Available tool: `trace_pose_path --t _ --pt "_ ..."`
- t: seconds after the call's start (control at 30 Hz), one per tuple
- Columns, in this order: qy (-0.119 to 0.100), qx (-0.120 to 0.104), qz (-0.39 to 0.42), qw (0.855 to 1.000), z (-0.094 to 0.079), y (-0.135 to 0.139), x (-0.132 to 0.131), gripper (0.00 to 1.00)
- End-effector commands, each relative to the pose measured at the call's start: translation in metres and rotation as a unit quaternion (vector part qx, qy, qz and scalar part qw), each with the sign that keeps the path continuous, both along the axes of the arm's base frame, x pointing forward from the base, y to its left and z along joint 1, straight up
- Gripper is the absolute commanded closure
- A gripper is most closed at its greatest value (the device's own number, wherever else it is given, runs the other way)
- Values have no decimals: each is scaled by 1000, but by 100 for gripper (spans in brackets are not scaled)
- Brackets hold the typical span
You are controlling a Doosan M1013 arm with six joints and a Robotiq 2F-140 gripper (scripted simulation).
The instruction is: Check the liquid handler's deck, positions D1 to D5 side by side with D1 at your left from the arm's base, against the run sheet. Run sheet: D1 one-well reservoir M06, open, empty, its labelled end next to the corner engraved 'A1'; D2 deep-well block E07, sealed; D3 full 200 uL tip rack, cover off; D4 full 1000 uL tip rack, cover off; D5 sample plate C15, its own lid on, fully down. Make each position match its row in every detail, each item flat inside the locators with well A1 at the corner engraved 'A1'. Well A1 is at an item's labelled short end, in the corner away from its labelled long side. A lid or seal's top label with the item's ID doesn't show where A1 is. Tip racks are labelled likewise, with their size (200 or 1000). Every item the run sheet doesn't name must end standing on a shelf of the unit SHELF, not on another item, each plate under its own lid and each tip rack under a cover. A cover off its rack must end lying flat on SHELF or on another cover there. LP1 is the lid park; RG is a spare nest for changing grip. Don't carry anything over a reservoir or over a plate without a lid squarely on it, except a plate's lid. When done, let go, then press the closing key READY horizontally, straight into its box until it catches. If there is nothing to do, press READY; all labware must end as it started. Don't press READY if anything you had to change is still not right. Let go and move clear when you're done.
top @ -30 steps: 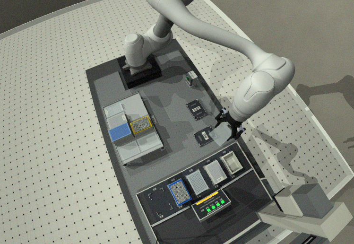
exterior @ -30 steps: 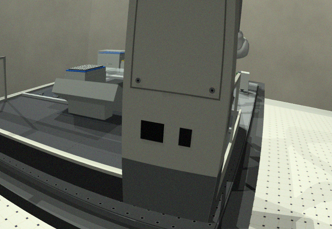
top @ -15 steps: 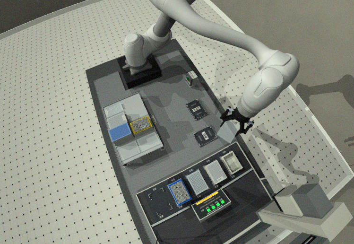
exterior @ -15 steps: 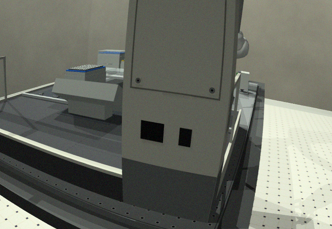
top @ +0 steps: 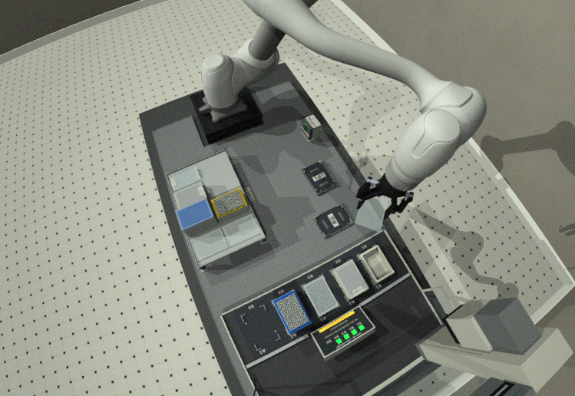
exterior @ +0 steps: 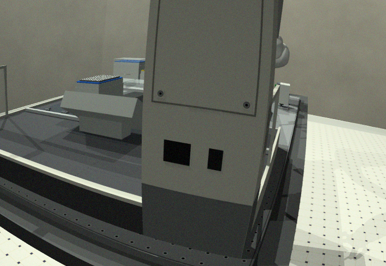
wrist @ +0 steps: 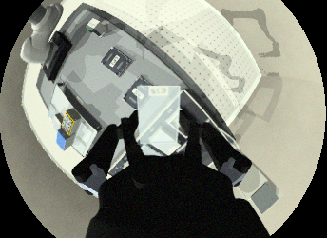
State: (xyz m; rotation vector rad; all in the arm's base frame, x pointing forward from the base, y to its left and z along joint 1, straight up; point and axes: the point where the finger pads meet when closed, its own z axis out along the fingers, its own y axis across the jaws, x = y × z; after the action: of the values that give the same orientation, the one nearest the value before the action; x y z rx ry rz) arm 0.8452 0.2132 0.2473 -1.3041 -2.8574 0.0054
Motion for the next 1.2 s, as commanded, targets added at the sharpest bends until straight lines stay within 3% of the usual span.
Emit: trace_pose_path --t 0.0,0.3,0.63,0.83,1.17 --pt "-1 1 29 1000 1 0 0 90" --pt "-1 1 98 995 1 0 0 90" --pt "0 1 197 980 1 0 0 90" --pt "0 1 236 972 1 1 -20 90" --pt "0 1 332 943 1 3 -70 90"
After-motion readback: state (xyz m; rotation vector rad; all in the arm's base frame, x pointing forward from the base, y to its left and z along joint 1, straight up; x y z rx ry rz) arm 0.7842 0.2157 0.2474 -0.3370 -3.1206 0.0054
